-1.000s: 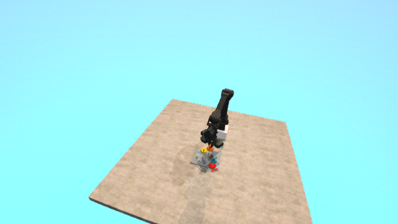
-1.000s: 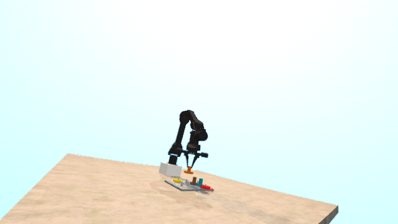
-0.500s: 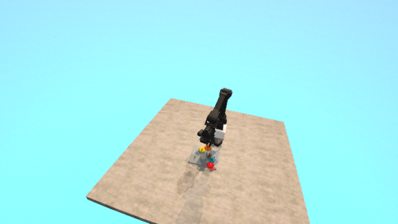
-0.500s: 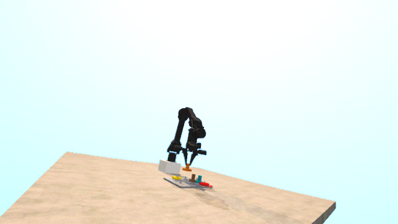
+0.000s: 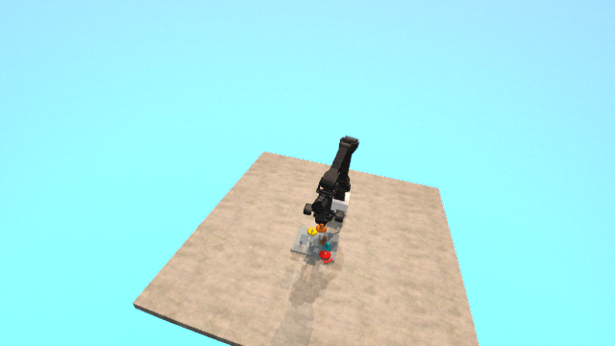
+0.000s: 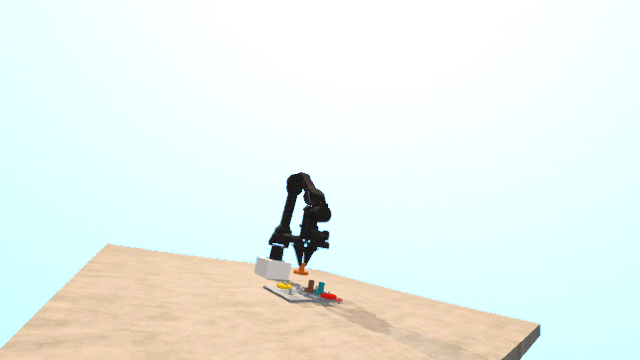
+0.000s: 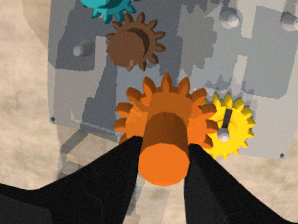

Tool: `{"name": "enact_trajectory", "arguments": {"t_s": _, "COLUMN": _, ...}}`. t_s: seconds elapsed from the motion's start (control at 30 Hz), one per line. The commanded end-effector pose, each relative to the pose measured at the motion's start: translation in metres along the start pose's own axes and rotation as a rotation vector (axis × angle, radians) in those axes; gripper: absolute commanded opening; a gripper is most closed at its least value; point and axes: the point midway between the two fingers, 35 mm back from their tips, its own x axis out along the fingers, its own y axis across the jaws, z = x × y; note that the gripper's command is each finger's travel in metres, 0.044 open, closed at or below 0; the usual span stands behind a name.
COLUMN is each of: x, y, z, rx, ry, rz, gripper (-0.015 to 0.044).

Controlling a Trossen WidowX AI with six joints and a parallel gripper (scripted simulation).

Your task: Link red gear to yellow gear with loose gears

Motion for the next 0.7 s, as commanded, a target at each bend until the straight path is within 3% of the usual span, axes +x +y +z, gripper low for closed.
{"name": "enact_trajectory", "arguments": {"t_s": 0.0, "x": -0.0006, "y": 0.0001, "z": -0.0001, "rx": -0.120, "ry": 0.001, "rz": 0.000, "gripper": 0.0000}}
{"name": "enact_trajectory", "arguments": {"t_s": 0.67, "x": 0.0038, "y": 0.0006, "z": 0.0001, "rx": -0.428, "ry": 0.001, "rz": 0.000, "gripper": 0.0000}}
